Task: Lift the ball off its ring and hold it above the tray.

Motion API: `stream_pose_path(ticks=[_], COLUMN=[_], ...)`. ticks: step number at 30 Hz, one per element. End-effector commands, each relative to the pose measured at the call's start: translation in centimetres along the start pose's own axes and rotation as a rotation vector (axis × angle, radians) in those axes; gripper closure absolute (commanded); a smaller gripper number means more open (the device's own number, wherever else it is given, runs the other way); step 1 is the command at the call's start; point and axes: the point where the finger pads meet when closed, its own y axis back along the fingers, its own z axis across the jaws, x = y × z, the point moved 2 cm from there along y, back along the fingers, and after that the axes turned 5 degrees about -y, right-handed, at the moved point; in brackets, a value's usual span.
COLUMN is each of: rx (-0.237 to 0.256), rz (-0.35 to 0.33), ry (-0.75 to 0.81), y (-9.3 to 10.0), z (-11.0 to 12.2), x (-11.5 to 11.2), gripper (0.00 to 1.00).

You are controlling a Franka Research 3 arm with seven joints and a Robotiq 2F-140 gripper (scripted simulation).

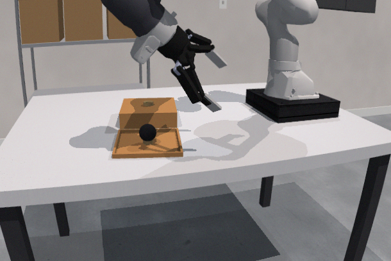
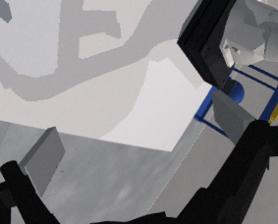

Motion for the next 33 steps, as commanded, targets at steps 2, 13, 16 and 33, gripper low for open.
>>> stream_pose_path(ticks=[2, 13, 16, 33], rx=[0.092, 0.19, 0.216, 0.373], rz=[0.071, 0.2, 0.235, 0.428], ry=[0.143, 0.25, 0.279, 0.439], y=[0.8, 2.3, 2.7, 4.5], z=[-1.0, -1.5, -1.6, -2.2], x=[2.0, 5.4, 6.3, 11.5], gripper=[0.0, 0.0, 0.0, 0.0])
